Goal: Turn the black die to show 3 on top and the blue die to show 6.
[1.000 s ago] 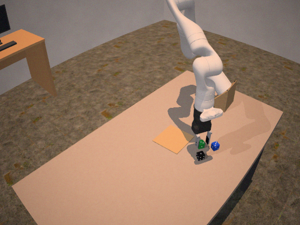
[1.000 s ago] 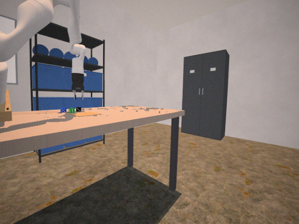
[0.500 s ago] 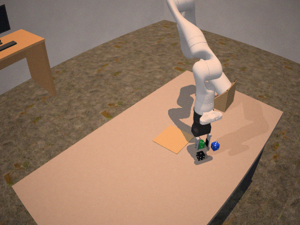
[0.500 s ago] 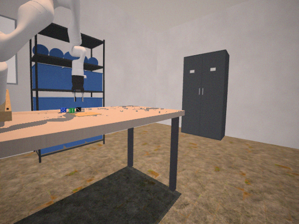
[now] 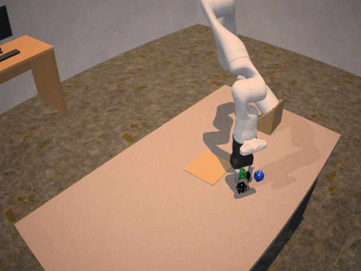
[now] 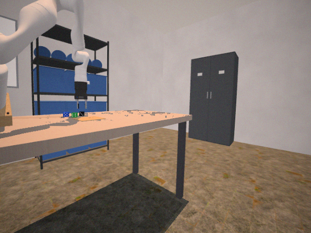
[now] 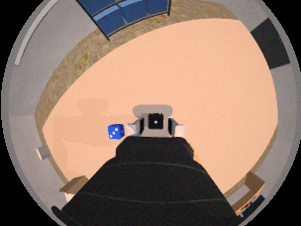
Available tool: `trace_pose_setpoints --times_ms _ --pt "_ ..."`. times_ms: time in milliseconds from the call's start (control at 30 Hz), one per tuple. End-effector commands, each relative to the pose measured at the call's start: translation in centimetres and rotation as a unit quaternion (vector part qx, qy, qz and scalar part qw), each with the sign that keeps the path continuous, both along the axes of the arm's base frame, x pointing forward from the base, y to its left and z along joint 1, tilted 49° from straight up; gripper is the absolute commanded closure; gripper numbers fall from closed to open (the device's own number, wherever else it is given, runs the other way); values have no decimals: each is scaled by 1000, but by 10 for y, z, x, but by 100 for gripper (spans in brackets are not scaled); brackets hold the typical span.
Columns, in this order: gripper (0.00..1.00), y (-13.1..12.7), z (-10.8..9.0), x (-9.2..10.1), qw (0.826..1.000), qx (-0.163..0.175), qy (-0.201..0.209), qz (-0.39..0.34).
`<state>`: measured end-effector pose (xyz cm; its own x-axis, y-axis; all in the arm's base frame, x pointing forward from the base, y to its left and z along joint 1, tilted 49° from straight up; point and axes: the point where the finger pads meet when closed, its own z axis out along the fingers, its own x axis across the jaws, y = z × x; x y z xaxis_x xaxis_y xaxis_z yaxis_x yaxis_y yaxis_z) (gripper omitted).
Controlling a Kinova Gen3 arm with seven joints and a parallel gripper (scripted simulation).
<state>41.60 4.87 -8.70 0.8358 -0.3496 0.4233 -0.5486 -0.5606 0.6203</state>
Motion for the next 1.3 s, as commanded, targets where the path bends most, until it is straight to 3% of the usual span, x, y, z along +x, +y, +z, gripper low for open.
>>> trace_pose_setpoints --times_ms 0,1267 --pt "13 -3 -2 0 1000 -1 1 0" --pt "13 -10 -9 -1 1000 -1 1 0"
